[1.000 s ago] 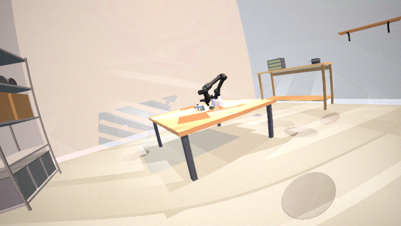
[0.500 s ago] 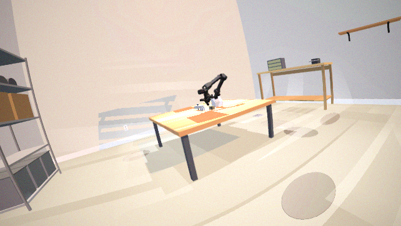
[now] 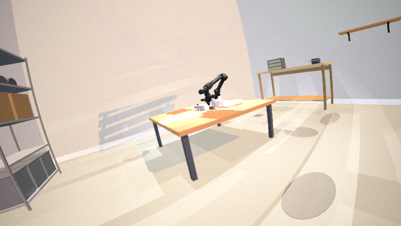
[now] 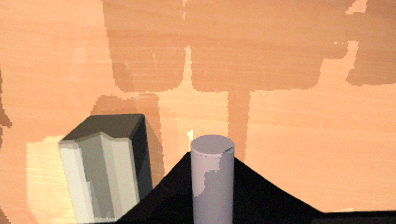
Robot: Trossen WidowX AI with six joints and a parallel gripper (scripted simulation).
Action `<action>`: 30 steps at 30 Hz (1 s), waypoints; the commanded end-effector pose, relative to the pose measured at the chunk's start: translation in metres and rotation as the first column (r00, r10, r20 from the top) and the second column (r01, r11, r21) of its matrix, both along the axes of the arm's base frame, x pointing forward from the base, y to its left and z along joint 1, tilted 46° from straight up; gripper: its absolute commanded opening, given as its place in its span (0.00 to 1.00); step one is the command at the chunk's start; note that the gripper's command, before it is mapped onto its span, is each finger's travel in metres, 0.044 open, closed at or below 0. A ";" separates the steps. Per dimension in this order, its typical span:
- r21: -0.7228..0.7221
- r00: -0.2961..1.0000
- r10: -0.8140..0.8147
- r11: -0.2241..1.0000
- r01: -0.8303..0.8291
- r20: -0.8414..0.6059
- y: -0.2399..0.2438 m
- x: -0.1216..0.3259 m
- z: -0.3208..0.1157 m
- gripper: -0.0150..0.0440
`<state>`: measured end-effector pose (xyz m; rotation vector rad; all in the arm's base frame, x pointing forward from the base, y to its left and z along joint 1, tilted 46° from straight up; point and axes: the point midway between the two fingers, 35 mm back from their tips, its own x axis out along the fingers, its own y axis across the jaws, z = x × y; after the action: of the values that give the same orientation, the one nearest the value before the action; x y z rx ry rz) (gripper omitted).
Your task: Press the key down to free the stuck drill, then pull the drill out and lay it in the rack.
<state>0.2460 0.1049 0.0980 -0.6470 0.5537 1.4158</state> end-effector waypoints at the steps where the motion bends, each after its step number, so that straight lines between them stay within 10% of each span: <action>1: 0.001 1.000 -0.003 1.000 0.003 0.008 0.002 -0.007 0.001 0.25; 30: 0.002 1.000 -0.003 1.000 0.003 0.006 0.017 -0.057 0.003 0.25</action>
<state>0.1943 0.1207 0.0996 -0.6452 0.5475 1.4163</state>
